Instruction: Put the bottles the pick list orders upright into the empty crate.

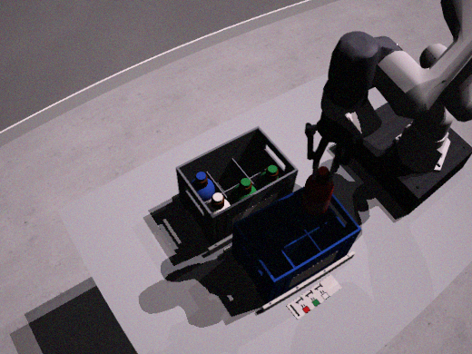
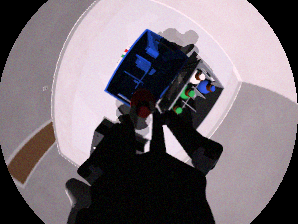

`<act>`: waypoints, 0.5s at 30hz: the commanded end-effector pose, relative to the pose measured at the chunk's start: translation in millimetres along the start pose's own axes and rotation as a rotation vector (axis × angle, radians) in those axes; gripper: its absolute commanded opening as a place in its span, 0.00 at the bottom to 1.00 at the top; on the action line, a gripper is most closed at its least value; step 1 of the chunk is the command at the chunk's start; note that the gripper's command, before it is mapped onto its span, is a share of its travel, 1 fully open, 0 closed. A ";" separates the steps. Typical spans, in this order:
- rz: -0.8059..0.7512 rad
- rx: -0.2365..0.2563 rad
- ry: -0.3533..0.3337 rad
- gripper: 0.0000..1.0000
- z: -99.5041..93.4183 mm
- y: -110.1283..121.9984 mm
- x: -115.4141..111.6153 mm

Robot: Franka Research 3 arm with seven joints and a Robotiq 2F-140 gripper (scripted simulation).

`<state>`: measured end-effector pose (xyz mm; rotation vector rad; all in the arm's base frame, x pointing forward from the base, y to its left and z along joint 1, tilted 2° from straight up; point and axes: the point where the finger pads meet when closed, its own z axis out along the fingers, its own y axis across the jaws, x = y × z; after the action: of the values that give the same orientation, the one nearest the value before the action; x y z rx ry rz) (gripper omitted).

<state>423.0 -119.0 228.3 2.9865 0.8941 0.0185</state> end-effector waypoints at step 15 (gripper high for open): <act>0.002 -0.015 0.006 0.00 12.7 4.2 3.1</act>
<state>423.7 -119.4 215.3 2.9862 0.8944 0.0188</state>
